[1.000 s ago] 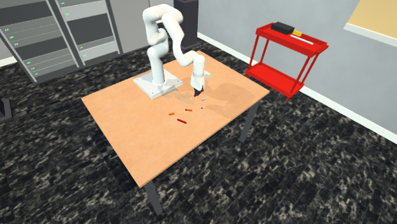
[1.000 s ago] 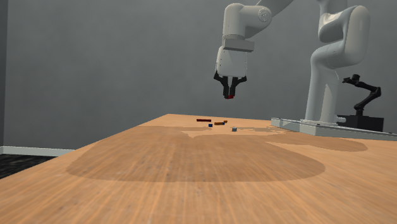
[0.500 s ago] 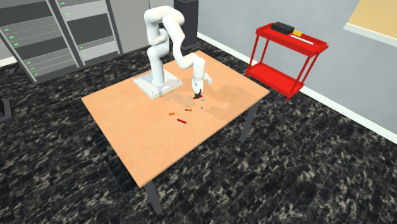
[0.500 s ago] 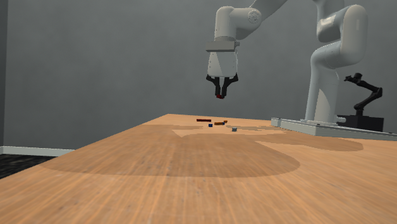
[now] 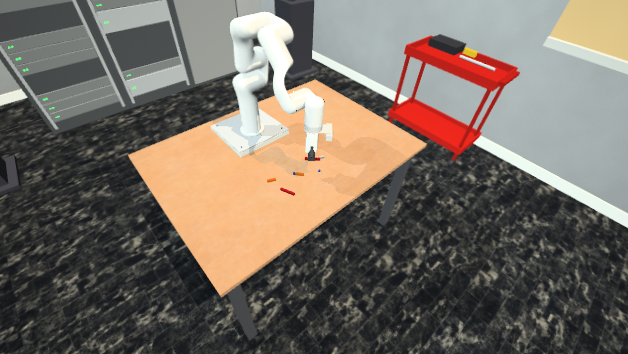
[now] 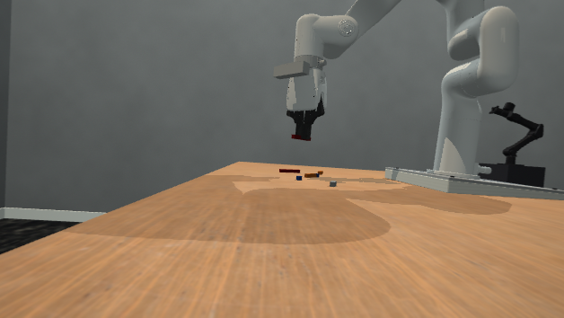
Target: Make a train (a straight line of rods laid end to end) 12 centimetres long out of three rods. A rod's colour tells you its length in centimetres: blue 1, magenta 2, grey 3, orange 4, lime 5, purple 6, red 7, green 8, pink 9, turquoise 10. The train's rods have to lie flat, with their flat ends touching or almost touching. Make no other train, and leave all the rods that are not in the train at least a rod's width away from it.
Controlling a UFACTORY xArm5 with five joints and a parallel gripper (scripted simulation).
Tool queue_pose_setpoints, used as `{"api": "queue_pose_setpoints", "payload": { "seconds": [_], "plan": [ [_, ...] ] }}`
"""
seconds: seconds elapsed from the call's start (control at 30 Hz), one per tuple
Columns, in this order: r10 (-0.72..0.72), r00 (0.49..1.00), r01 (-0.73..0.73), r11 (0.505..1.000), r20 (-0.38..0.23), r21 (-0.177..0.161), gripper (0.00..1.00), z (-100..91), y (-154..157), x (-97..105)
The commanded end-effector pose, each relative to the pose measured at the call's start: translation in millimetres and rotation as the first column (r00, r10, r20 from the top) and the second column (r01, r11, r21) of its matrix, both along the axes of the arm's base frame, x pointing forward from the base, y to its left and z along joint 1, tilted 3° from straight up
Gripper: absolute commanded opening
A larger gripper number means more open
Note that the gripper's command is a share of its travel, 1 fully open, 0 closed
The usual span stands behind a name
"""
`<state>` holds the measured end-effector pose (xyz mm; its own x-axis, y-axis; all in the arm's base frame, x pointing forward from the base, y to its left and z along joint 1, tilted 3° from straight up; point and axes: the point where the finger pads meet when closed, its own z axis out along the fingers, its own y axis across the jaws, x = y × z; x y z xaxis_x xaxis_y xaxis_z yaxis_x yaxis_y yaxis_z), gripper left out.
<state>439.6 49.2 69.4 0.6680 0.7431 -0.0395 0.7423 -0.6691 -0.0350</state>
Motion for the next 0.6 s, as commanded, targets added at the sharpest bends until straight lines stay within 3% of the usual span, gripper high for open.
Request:
{"api": "queue_pose_setpoints", "payload": {
  "seconds": [0.0, 0.57],
  "plan": [
    [-0.084, 0.996, 0.084, 0.996, 0.001, -0.004, 0.04, 0.6, -4.5, 6.2],
    [-0.088, 0.996, 0.088, 0.996, 0.001, -0.004, 0.04, -0.4, -4.8, 6.3]
  ]
}}
